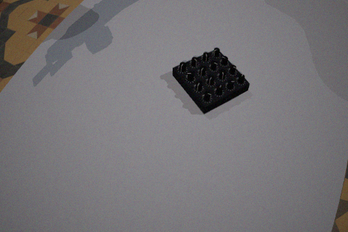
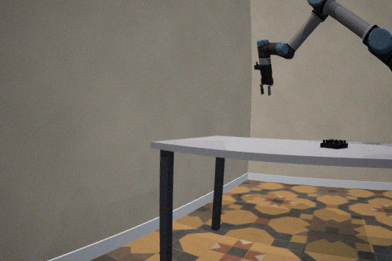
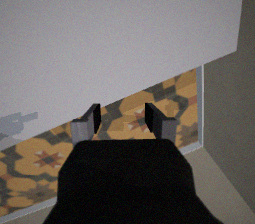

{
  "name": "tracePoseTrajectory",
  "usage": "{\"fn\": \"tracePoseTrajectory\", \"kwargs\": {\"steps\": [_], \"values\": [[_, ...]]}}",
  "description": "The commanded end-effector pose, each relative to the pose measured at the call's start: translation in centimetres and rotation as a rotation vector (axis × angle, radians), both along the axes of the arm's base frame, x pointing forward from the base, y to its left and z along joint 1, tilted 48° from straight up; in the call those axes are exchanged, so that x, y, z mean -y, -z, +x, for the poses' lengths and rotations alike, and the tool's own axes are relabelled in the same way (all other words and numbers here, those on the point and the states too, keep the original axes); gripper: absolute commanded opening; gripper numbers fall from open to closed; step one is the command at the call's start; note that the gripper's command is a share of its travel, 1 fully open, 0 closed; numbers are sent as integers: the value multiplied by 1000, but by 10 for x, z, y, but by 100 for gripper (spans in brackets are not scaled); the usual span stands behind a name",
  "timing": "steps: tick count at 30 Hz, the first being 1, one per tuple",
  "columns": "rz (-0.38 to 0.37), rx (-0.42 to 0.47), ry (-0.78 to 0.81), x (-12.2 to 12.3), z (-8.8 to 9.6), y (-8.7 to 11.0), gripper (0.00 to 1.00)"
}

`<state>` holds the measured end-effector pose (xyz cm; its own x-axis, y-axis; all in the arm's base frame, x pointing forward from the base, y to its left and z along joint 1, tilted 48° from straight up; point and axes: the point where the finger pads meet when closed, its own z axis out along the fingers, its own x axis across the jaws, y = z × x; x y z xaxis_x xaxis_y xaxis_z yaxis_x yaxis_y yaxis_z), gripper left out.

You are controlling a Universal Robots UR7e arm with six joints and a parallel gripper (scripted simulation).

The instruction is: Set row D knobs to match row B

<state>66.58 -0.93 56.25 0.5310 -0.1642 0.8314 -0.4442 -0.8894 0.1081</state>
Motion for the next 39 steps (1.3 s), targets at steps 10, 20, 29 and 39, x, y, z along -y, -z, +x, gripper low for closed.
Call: {"fn": "tracePoseTrajectory", "kwargs": {"steps": [10,20,29,39], "values": [[311,74,178,-31,-36,105,100],[551,126,316,-55,-63,187,100],[708,160,406,-71,-81,240,100],[959,218,547,-96,-107,328,100]]}}
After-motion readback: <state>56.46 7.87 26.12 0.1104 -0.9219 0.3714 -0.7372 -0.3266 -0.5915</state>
